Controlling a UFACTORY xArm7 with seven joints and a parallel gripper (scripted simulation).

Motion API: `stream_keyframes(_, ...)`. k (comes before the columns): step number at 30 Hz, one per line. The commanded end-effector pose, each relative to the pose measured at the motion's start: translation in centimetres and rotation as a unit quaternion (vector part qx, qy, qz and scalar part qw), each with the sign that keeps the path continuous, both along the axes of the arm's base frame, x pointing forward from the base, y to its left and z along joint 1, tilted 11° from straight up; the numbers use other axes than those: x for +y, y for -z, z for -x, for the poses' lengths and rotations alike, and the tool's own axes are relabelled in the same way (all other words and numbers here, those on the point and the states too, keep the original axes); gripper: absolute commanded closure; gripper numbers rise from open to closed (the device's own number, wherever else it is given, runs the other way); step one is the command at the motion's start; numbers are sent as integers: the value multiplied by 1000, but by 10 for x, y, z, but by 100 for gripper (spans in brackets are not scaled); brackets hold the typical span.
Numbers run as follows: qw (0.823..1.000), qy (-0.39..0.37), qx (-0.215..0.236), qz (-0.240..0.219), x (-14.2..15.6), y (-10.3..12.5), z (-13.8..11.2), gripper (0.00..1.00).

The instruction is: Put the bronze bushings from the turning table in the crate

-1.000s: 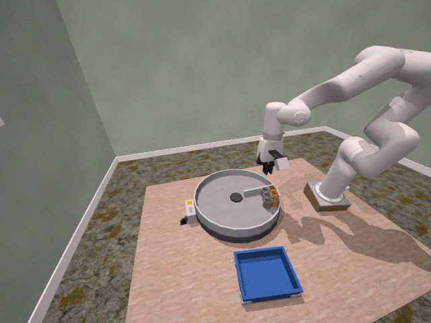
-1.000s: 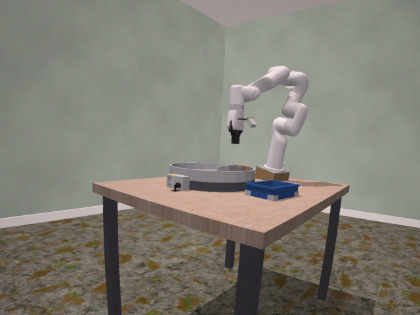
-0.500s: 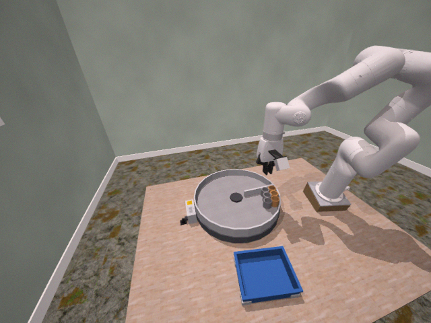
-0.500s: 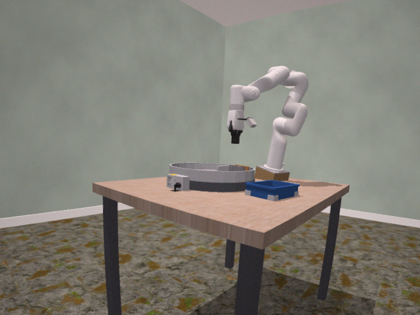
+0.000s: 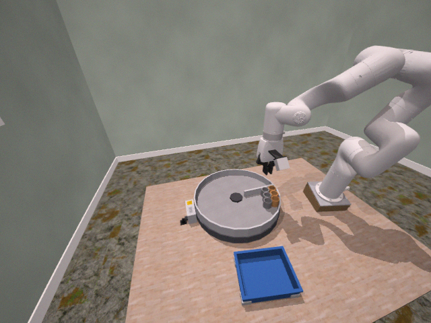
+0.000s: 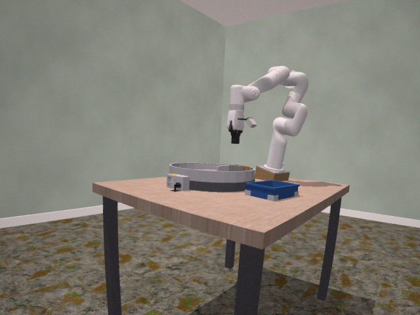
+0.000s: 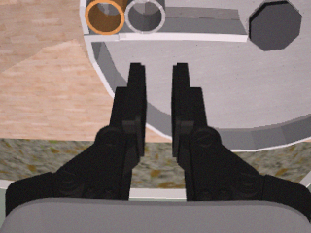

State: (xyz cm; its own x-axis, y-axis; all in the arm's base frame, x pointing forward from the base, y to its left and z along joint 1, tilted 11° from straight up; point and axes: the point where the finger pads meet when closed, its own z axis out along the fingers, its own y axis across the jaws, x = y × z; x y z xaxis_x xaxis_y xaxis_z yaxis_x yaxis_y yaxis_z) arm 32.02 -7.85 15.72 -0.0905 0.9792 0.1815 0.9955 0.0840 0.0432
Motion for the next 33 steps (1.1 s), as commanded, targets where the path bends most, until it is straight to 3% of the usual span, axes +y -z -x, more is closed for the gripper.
stream_keyframes(1,1000,0,-2,1,-1,-1,-1,85)
stream_keyframes(3,1000,0,-2,1,-1,-1,-1,90)
stream_keyframes(12,1000,-16,1,-7,2,1,0,90)
stream_keyframes(19,996,-82,13,-37,12,8,2,90)
stream_keyframes(25,981,-176,33,-80,25,19,6,90)
stream_keyframes(27,981,-176,33,-80,25,19,6,90)
stream_keyframes(33,952,-276,53,-125,39,32,10,90)
